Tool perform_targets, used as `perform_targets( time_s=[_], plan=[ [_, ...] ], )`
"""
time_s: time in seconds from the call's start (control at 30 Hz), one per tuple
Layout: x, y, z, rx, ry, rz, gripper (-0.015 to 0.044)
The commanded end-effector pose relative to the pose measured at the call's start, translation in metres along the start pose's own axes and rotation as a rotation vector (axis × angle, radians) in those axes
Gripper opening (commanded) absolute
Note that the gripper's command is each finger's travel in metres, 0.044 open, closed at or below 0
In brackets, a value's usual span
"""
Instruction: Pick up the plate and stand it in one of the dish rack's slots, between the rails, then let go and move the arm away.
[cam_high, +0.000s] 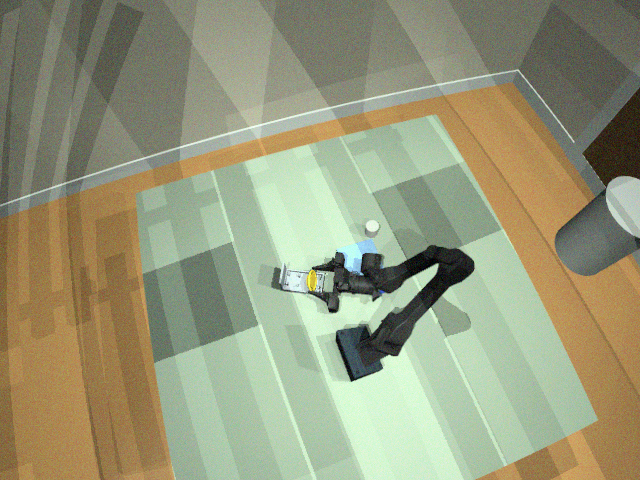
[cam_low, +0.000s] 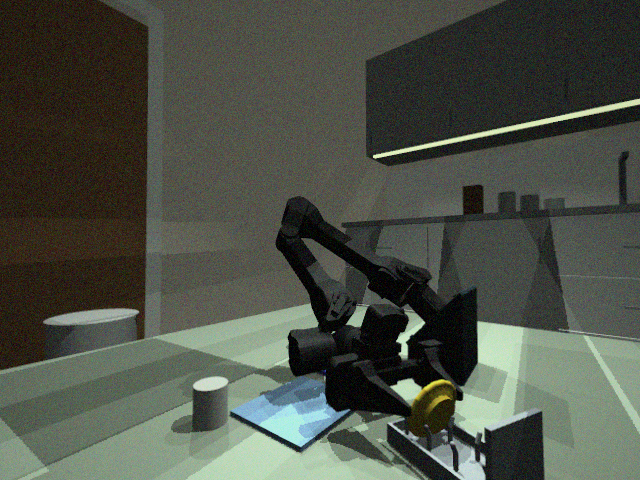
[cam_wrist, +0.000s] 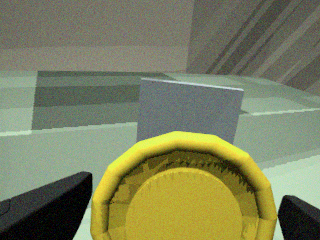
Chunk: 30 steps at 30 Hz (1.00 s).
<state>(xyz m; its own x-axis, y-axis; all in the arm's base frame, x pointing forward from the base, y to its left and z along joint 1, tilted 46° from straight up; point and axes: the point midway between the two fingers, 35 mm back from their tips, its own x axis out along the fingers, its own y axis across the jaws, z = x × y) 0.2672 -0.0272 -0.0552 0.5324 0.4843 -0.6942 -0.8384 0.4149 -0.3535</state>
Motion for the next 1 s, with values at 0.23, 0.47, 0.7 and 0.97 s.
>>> perform_targets(
  time_s=[0.23, 0.47, 0.7, 0.97],
  plan=[
    [-0.001, -0.007, 0.040, -0.005, 0.011, 0.013, 0.0400],
    [-0.008, -0.012, 0.117, -0.002, -0.006, 0.006, 0.0400],
    [-0.006, -0.012, 0.119, 0.039, 0.020, 0.022, 0.0400],
    [-0.002, -0.003, 0.119, 0.243, 0.182, 0.088, 0.0400]
  ],
)
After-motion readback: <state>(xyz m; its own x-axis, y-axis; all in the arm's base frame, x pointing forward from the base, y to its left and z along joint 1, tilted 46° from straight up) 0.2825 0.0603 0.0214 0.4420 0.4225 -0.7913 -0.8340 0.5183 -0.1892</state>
